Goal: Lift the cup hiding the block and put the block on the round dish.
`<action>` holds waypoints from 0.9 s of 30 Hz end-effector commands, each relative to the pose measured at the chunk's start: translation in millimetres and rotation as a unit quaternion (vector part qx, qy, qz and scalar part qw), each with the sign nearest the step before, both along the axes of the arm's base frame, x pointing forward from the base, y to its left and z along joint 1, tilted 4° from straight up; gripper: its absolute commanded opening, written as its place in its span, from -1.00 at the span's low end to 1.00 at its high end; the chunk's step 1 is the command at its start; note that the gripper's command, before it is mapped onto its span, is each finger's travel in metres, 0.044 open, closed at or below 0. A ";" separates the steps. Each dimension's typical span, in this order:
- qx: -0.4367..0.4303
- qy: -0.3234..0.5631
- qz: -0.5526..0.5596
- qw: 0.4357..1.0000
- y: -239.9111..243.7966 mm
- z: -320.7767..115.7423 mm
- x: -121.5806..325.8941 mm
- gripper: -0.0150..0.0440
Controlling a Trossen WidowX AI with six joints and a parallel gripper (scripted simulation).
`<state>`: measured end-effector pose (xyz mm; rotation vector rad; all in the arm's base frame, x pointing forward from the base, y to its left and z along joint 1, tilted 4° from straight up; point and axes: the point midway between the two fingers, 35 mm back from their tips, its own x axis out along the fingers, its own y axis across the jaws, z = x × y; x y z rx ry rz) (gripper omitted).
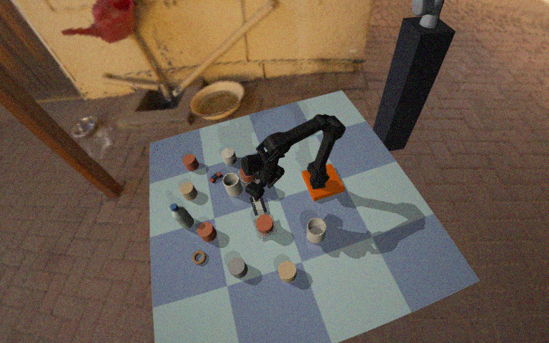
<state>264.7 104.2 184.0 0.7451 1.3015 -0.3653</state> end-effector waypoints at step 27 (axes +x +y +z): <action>-0.030 0.168 -0.317 0.933 77.4 -68.5 21.8 1.00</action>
